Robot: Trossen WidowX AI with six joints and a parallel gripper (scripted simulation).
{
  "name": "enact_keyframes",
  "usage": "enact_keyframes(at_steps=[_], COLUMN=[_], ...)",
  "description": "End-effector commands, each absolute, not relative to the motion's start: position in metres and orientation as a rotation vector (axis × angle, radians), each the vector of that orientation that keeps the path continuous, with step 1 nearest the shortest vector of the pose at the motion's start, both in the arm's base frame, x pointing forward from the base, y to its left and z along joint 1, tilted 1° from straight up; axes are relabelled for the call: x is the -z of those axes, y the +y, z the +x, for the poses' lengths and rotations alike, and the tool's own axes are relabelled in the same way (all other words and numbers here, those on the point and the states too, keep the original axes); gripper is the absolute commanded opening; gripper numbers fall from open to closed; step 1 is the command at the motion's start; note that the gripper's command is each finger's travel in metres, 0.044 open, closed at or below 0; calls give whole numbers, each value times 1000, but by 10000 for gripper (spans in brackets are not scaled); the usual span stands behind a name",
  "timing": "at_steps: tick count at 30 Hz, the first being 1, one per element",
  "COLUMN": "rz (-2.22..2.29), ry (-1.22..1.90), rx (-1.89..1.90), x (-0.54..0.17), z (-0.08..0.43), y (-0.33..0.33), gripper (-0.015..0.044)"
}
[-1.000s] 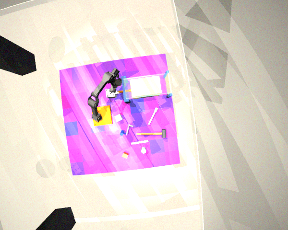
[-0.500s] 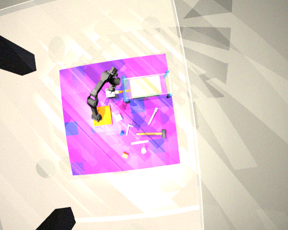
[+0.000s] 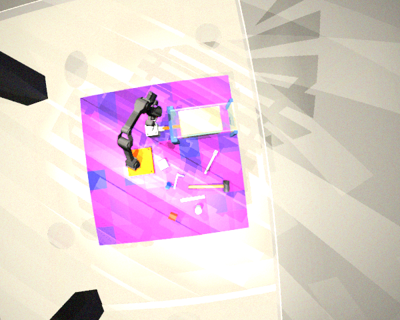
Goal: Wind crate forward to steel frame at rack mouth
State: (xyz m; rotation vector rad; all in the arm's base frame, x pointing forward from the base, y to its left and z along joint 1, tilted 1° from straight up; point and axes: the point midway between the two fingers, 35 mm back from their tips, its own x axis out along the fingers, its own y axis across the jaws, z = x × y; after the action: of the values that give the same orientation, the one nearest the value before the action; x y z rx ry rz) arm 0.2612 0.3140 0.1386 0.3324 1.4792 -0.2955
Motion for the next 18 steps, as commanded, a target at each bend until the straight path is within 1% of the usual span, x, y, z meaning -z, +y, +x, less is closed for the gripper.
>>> enact_keyframes(at_steps=[1,18], rz=[323,324], ry=[1519,1522], rx=[272,272], x=[-138,-137], z=[241,219], y=[325,330], gripper=[0,0])
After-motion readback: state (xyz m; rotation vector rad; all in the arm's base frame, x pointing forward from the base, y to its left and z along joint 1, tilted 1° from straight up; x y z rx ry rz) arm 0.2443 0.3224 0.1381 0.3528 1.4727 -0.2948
